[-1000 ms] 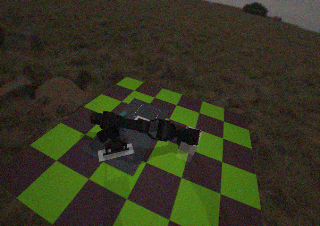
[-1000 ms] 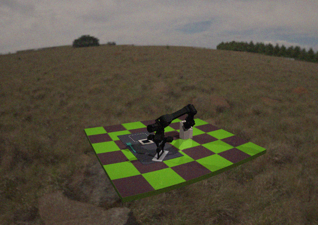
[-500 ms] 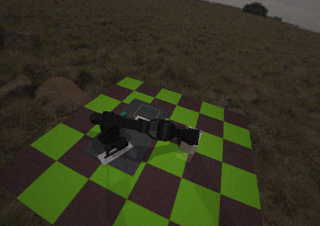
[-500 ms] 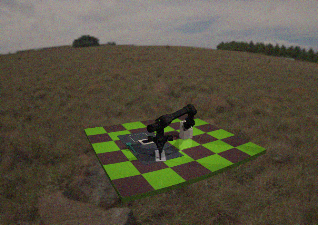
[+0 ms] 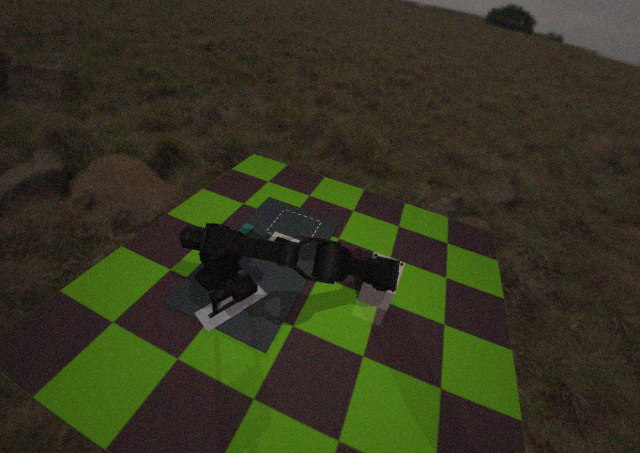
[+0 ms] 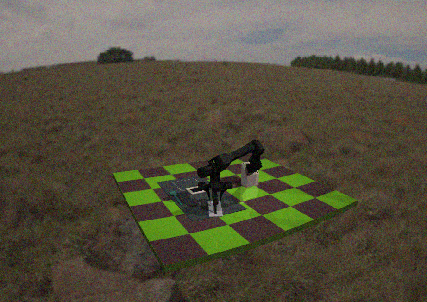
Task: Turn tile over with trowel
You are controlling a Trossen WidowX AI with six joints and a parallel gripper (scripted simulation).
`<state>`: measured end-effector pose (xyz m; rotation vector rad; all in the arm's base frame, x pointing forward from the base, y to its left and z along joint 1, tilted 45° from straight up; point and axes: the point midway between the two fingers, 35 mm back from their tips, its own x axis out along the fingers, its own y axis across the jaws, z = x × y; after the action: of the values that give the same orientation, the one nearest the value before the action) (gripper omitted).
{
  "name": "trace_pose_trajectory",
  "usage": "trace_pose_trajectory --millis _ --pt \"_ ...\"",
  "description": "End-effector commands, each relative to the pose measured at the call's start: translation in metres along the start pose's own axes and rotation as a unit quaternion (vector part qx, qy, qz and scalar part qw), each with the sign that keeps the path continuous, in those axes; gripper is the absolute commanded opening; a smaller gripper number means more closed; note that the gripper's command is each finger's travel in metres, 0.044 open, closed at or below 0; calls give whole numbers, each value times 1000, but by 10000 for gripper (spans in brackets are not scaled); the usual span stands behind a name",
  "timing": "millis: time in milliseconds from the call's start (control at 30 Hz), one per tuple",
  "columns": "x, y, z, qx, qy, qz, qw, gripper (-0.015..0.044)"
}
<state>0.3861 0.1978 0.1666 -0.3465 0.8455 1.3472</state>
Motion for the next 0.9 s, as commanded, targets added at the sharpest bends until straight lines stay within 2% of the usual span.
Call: trace_pose_trajectory --millis 0,300,400,467,600,633,700,867 --pt "0 0 0 -2 1 -1 1000 270" --pt "-2 0 0 -2 1 -1 1000 270" --pt "-34 1 -1 -2 1 -1 1000 270" --pt "-44 3 -1 -2 0 0 1000 270" --pt "-44 3 -1 -2 0 0 1000 270" --pt "-49 -1 -2 1 -2 -10 1000 296" --pt "-55 -1 -2 1 -2 -10 1000 300" --pt "-43 4 -6 -5 30 -47 998 300"
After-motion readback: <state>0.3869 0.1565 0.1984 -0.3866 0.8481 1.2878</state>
